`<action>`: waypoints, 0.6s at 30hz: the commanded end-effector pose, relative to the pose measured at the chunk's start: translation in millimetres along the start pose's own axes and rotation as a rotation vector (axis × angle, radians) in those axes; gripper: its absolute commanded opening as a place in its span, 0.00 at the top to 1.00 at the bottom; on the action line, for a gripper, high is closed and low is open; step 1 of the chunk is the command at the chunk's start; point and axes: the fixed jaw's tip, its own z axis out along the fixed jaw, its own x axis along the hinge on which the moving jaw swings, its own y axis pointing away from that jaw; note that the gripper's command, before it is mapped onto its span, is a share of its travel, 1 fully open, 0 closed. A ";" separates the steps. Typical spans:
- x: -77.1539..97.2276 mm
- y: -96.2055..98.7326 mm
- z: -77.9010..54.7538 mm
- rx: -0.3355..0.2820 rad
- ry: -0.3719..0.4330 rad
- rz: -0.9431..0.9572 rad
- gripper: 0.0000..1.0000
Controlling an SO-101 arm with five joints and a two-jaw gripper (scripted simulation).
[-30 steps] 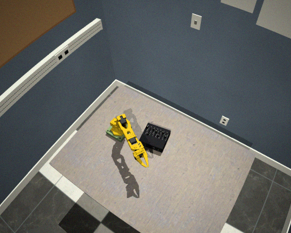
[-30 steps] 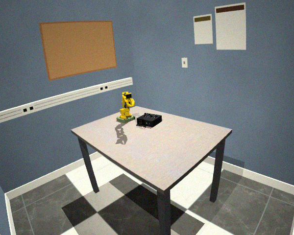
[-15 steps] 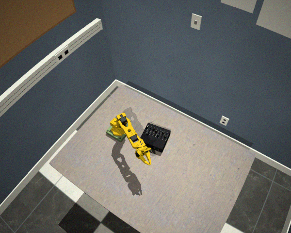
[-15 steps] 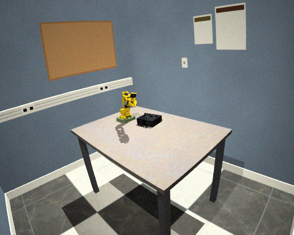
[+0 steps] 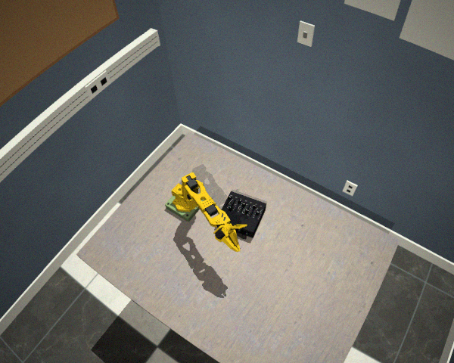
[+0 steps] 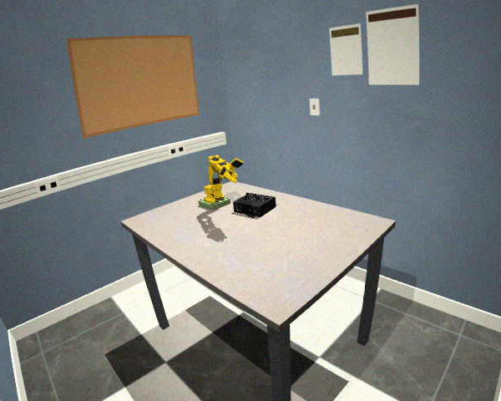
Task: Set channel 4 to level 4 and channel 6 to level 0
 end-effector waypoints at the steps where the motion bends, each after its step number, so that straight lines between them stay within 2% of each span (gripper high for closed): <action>1: -0.3 11.5 -6.9 -0.053 0.020 -0.143 1.00; 9: -1.7 30.2 -18.5 -0.152 0.029 -0.464 1.00; 11: -1.7 30.2 -18.5 -0.152 0.029 -0.464 1.00; 18: -2.1 46.3 -31.2 -0.250 0.011 -0.769 1.00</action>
